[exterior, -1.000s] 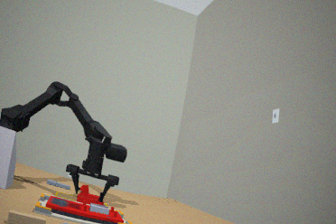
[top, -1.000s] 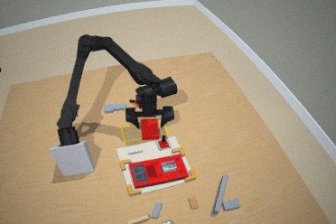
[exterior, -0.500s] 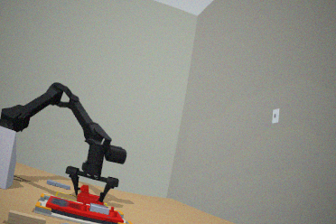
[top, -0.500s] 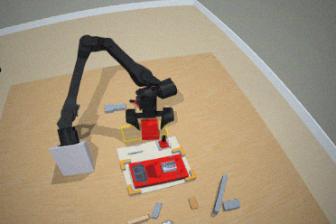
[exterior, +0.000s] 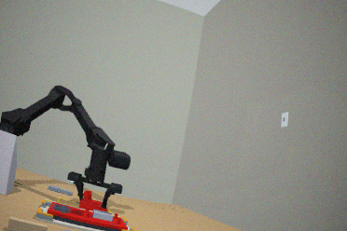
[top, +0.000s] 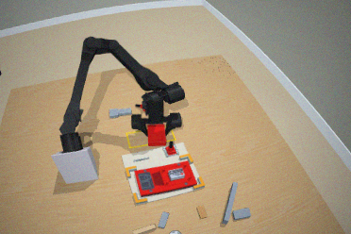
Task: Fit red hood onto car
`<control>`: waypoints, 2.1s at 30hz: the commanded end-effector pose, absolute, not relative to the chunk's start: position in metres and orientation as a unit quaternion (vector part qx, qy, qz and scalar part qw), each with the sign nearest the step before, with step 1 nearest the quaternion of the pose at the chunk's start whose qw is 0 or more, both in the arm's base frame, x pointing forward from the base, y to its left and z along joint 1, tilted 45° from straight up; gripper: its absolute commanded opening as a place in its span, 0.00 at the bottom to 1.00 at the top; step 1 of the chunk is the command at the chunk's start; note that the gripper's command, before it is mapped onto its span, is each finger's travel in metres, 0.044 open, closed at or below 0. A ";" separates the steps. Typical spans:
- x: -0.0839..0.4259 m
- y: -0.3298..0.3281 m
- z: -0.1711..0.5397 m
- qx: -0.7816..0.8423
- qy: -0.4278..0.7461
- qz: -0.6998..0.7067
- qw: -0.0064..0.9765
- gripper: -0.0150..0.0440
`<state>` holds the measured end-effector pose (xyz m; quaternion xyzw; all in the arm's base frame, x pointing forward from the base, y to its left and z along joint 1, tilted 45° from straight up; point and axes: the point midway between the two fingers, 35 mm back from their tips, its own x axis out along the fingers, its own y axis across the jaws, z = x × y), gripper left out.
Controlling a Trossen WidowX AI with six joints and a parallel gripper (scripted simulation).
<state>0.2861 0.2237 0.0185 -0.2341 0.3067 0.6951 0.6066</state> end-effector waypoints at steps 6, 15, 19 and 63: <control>0.286 0.222 0.020 -0.234 0.307 0.695 0.607 0.51; 0.289 0.211 0.031 -0.234 0.307 0.695 0.607 0.25; 0.291 0.203 0.039 -0.235 0.307 0.695 0.607 0.25; 0.331 0.114 0.038 -0.103 0.458 0.602 0.646 0.25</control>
